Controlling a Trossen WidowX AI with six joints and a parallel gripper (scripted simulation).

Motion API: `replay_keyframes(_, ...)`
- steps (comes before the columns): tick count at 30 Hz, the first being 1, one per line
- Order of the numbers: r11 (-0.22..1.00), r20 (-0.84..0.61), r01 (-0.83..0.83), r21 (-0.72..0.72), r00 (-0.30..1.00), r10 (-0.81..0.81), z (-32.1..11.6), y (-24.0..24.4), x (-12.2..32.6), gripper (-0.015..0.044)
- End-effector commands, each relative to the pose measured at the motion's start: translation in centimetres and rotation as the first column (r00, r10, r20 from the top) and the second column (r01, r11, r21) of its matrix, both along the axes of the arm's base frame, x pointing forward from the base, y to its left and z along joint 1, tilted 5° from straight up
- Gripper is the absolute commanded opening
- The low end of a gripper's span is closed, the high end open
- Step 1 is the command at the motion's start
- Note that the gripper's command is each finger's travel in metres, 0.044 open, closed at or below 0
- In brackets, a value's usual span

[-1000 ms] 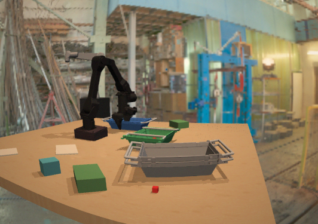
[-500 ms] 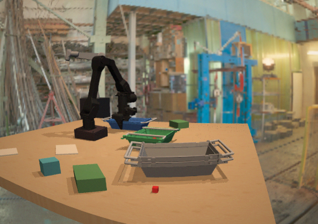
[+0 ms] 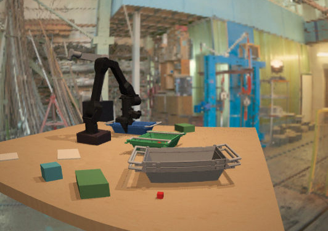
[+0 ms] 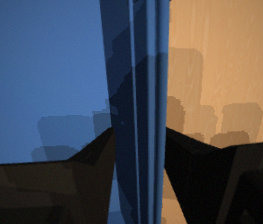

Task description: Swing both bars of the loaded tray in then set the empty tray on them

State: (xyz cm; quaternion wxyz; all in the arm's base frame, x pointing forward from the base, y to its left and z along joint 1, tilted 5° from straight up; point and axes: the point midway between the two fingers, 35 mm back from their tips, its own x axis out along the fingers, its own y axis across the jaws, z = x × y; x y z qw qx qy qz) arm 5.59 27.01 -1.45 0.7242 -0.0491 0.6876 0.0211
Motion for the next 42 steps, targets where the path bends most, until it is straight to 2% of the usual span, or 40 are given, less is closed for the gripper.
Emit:
replay_keyframes(1, 1.000, 0.001, -0.003, -0.006, 1.000, 0.003, 0.0, -0.1, 0.0, 0.0113)
replay_keyframes(18, 1.000, 0.001, -0.003, -0.006, 1.000, 0.003, 0.5, 0.0, 0.0, 0.0000)
replay_keyframes(30, 1.000, 0.000, -0.003, -0.005, 1.000, 0.003, 7.5, 0.3, -0.4, 0.0000)
replay_keyframes(42, 1.000, 0.000, -0.003, -0.005, 1.000, 0.003, 8.7, 0.9, -0.3, 0.0000)
